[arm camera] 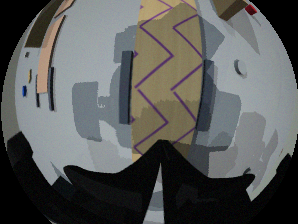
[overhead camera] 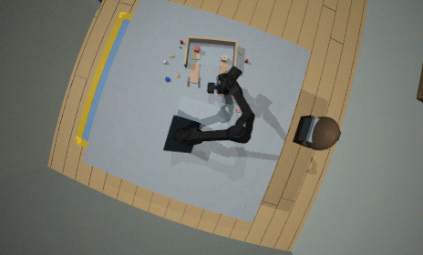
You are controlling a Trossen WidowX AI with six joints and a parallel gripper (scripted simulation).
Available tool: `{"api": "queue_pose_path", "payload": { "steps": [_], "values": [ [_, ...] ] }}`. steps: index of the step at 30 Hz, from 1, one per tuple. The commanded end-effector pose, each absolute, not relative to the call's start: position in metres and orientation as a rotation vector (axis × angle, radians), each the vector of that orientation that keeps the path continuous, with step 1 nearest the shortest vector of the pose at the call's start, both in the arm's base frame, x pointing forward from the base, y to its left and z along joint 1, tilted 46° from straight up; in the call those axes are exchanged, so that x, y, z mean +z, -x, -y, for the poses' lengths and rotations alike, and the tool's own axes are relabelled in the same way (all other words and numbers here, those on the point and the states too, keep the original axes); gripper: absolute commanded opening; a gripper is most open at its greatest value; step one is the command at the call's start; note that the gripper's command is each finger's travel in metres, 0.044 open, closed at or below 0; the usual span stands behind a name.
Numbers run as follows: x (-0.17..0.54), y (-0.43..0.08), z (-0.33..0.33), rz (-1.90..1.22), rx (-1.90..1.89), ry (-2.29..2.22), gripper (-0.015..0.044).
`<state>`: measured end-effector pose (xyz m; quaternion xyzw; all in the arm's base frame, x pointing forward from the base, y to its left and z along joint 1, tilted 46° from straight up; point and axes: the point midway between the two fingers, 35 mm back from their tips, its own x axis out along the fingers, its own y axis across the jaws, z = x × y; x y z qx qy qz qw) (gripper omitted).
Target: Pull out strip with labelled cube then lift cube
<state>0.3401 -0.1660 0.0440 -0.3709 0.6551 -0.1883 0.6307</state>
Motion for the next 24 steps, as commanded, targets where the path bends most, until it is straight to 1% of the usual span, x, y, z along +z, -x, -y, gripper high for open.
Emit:
{"api": "queue_pose_path", "payload": {
  "steps": [1,24],
  "values": [
    [0.041,-0.328,0.172,-1.522,-0.429,0.843,0.0],
    [0.045,-0.294,0.179,-1.523,-0.429,0.844,0.0]
  ]
}}
